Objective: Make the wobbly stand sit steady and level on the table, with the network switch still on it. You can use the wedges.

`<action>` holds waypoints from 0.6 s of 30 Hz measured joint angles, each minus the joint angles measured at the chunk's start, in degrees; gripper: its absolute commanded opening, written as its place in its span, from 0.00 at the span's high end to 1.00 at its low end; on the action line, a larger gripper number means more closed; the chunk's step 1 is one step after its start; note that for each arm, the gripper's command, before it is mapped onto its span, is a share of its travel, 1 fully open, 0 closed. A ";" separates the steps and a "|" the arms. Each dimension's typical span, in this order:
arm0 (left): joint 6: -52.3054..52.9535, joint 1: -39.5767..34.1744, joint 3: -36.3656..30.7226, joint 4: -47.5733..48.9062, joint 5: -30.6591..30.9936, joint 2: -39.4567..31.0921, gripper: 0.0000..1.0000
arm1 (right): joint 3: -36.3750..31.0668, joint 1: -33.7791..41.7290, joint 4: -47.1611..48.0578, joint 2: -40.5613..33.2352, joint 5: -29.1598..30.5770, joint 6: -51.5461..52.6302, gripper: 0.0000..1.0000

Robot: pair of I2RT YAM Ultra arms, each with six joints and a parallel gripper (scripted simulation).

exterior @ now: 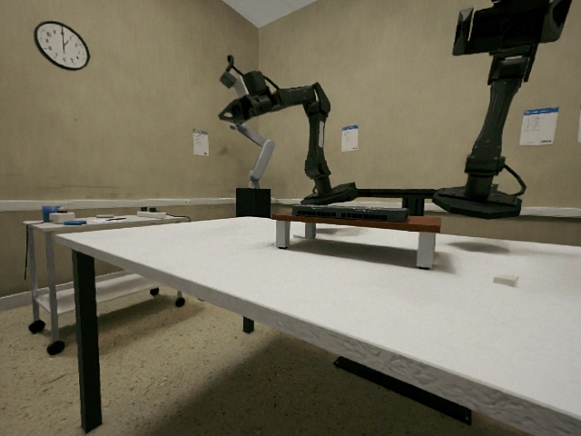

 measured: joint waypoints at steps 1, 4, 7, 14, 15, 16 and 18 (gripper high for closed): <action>0.00 0.00 -0.02 0.00 0.00 0.00 0.00 | 0.28 0.20 0.70 0.13 0.04 -0.70 1.00; 0.00 0.00 0.00 0.00 0.00 0.00 0.00 | 0.33 0.22 1.53 0.09 -0.17 -1.27 1.00; 0.00 0.00 -0.02 0.00 0.00 0.00 0.00 | 0.74 0.35 2.40 -1.01 -0.37 -1.46 1.00; 0.00 0.00 -0.02 0.00 0.00 0.00 0.00 | 2.21 0.55 4.35 -0.87 -0.31 -1.64 1.00; 0.00 0.00 -0.02 0.00 0.00 0.00 0.00 | 2.21 0.55 4.35 -0.92 -0.31 -1.64 1.00; 0.00 0.00 -0.02 0.00 0.00 0.00 0.00 | 2.23 0.55 4.44 -0.92 -0.31 -1.66 1.00; 0.00 0.00 -0.02 0.00 0.00 0.00 0.00 | 2.21 0.55 4.46 -0.90 -0.31 -1.68 1.00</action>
